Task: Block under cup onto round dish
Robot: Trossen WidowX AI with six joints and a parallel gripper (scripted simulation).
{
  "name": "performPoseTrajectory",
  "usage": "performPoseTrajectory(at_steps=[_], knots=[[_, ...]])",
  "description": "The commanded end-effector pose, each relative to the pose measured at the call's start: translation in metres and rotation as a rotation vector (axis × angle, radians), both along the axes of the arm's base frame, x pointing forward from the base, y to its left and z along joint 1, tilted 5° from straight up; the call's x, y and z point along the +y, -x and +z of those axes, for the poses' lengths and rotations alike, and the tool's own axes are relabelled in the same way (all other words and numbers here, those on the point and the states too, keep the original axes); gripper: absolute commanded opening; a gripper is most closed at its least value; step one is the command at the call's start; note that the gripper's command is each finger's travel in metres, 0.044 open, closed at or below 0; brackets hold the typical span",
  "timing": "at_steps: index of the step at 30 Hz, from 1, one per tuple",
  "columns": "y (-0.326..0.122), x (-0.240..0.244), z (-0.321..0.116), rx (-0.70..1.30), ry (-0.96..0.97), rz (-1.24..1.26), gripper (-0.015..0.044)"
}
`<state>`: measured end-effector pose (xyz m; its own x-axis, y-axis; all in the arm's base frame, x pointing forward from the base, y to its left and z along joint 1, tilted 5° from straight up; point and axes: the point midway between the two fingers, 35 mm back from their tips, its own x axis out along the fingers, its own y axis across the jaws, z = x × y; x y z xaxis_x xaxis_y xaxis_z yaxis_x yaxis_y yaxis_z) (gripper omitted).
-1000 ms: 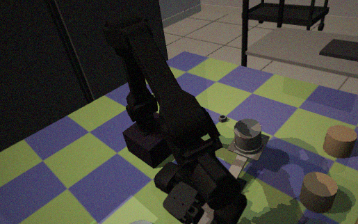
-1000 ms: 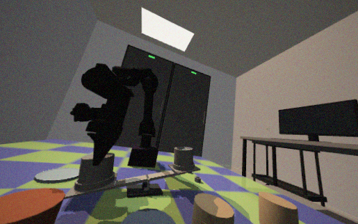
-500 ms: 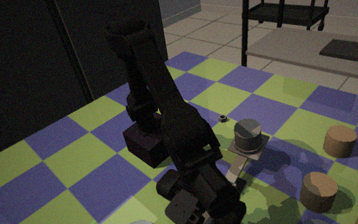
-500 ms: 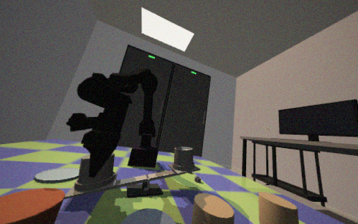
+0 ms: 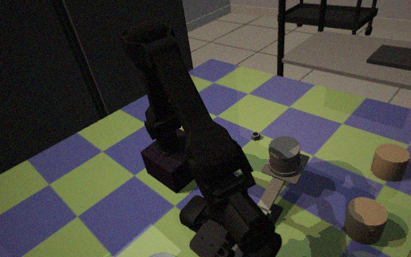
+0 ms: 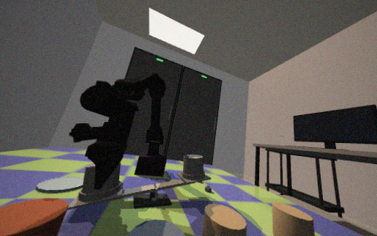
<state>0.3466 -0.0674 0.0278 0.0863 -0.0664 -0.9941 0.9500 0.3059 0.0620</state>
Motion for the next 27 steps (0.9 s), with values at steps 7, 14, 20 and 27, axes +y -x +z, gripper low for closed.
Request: performPoseTrajectory(at_steps=[7,14,20,27], knots=[[0.001,-0.001,-0.003,0.007,0.004,0.003,0.0313],[0.000,-0.001,0.001,0.007,0.004,0.003,0.0130],[-0.001,0.000,0.009,0.007,0.004,0.003,0.0000],[-0.002,0.000,0.017,0.007,0.004,0.003,0.0000]])
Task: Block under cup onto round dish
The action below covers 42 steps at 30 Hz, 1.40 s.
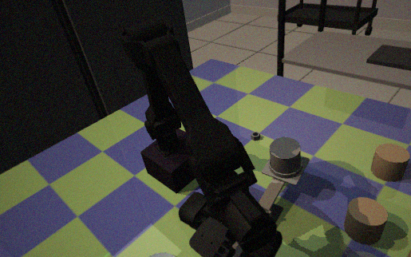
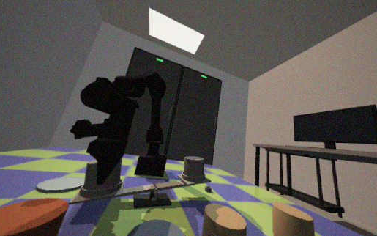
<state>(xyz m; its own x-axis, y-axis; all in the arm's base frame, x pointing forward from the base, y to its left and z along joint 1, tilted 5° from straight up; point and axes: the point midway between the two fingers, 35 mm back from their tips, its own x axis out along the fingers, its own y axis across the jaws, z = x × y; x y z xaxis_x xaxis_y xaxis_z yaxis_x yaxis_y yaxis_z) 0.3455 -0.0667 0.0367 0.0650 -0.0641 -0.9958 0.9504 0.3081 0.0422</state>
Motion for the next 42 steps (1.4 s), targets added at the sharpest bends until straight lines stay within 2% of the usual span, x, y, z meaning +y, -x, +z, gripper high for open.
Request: performPoseTrajectory(at_steps=[1,42], knots=[[-0.003,-0.001,0.010,-0.015,0.006,0.001,0.0000],[-0.003,0.003,0.061,-0.015,0.006,0.001,0.0000]])
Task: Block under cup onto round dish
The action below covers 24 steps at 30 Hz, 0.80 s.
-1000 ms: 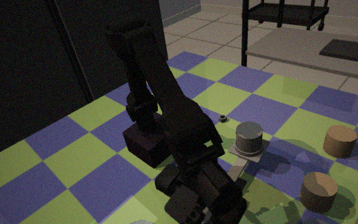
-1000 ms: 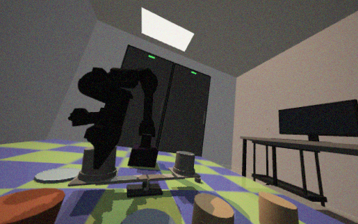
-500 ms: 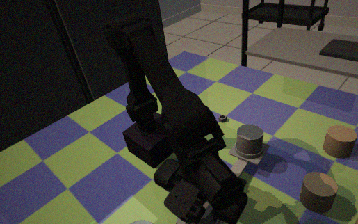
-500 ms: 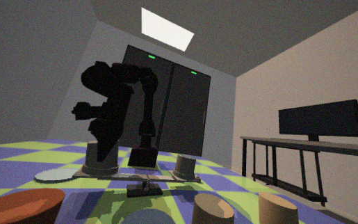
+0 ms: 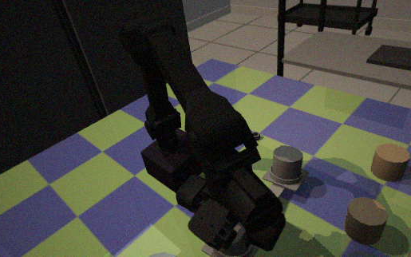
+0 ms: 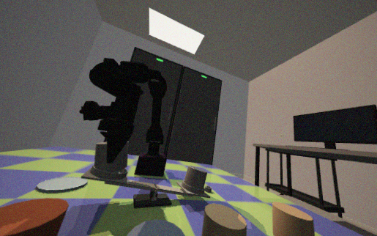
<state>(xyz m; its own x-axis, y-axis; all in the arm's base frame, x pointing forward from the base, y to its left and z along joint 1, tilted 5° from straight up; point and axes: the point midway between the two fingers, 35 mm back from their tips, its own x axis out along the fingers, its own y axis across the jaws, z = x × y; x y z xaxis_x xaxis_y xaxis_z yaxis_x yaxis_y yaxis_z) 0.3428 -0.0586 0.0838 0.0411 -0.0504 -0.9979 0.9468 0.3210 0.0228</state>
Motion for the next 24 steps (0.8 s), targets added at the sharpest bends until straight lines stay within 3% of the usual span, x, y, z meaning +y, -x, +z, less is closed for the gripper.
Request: performPoseTrajectory(at_steps=[1,24], knots=[[-0.005,-0.005,0.016,-0.040,0.019,-0.013,0.0000],[-0.001,-0.003,0.045,-0.040,0.019,-0.013,0.0000]])
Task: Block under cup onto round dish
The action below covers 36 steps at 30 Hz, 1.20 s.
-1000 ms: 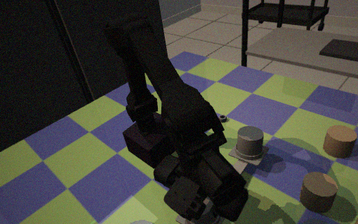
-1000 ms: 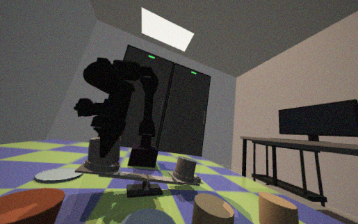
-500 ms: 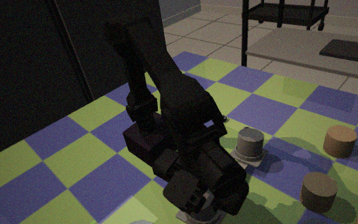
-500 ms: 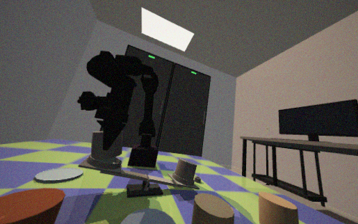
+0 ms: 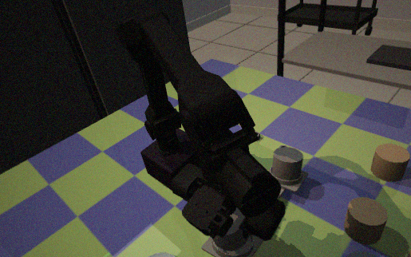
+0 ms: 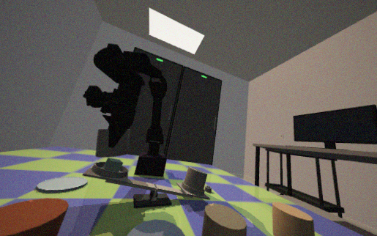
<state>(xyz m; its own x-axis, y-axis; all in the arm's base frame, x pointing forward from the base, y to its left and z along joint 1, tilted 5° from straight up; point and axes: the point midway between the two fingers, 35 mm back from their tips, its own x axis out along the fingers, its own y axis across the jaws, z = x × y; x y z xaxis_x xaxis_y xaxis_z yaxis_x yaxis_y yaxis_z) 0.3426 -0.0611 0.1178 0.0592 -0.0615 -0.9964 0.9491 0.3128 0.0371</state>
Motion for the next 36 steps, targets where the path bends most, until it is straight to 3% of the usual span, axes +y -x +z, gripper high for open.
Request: performPoseTrajectory(at_steps=[1,22,36], knots=[[0.000,0.000,0.012,-0.021,0.008,-0.004,0.0000],[0.006,0.002,0.038,-0.021,0.008,-0.004,0.0000],[0.007,0.003,0.033,-0.004,0.000,0.000,0.0000]])
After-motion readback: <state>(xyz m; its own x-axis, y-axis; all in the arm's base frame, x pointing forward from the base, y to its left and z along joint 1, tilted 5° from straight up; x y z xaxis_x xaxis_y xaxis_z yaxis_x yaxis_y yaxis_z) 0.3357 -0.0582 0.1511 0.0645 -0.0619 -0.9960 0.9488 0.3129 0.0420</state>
